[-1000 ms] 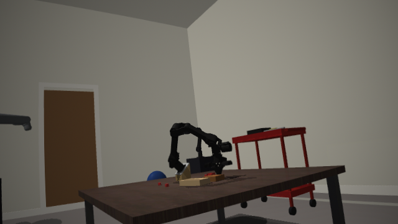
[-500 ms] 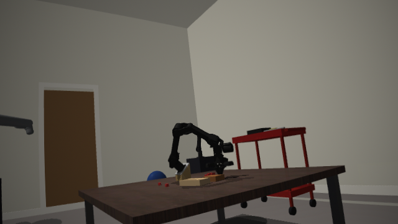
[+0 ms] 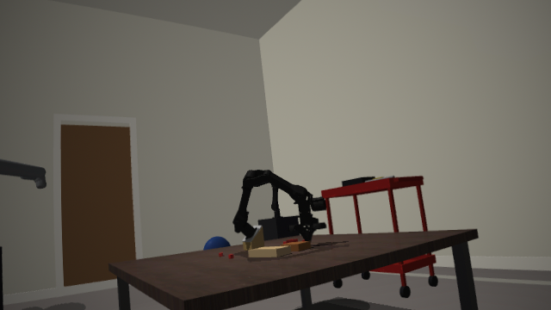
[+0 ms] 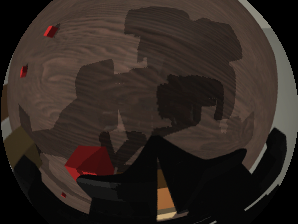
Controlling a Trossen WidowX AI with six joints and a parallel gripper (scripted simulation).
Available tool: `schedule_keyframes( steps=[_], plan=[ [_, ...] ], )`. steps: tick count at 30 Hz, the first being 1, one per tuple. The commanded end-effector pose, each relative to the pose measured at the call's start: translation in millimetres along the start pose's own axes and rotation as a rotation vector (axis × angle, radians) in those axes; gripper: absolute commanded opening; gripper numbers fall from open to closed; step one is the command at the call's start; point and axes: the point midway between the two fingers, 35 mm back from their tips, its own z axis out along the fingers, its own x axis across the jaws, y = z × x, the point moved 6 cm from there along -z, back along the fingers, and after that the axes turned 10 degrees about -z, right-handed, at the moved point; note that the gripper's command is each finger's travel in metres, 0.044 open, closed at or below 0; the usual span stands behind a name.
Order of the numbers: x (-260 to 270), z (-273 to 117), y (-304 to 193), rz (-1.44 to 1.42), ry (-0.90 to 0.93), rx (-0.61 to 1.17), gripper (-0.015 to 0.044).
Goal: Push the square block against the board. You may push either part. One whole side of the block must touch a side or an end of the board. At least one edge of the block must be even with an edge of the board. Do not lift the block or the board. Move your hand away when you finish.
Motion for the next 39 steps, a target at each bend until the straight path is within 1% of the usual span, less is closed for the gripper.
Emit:
schedule_keyframes(
  steps=[1,4,8,14,18,23,24,26,28,39],
  plan=[
    [-2.1,-0.1,7.7,0.005,0.000,-0.003,0.0000],
    [-1.2,-2.9,4.5,0.000,0.000,0.000,0.0000],
    [-1.4,-52.2,4.4,0.004,-0.001,-0.005,0.0000],
    [-1.1,-55.4,4.4,0.004,0.000,-0.005,0.0000],
    [7.6,-54.3,-22.1,0.005,0.002,-0.002,0.0000],
    [8.1,-51.1,-24.5,0.005,0.002,-0.002,0.0000],
    [7.4,-41.8,-24.6,0.005,0.001,-0.002,0.0000],
    [6.9,-11.4,-25.1,0.005,0.001,-0.002,0.0000],
    [7.6,0.6,-25.3,0.005,0.002,-0.001,0.0000],
    [7.7,0.2,-32.1,0.005,0.001,-0.002,0.0000]
  ],
)
